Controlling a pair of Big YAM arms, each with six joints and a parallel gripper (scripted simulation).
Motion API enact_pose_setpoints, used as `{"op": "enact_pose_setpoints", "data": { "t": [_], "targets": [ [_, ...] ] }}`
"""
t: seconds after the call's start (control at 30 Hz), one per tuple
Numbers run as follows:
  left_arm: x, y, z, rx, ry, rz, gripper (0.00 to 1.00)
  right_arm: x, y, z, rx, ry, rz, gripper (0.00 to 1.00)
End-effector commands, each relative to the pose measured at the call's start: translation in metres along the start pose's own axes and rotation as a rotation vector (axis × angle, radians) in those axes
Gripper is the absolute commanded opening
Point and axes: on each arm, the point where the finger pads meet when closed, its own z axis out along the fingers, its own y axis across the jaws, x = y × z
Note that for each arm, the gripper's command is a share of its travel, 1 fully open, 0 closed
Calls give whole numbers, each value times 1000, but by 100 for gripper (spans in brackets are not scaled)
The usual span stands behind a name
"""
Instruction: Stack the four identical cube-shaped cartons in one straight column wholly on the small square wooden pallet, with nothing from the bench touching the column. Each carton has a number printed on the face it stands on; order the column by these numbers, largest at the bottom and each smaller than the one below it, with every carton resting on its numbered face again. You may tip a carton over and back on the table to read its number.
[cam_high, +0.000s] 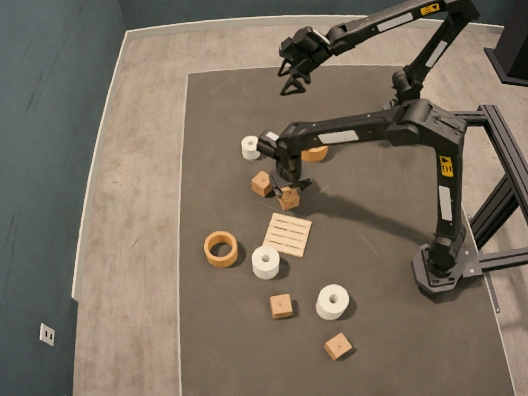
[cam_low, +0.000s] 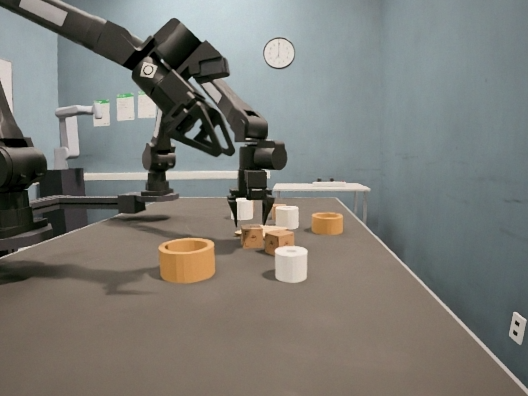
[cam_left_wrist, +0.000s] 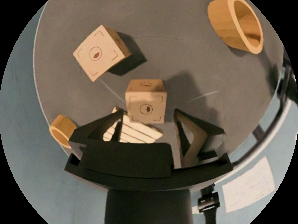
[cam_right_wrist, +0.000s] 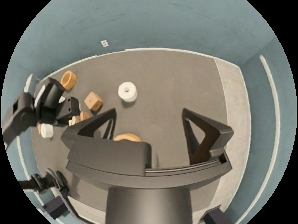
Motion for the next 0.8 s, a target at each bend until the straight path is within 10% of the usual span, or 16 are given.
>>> {"op": "enact_pose_setpoints", "data": {
  "t": [0.0, 0.77],
  "targets": [
    [-13, 10, 3, -20, -24, 10, 74, -23, 1, -5, 0, -36, -14, 100],
    [-13, 11, 32, -20, -24, 7, 74, -23, 1, -5, 0, -36, -14, 100]
  ]
}}
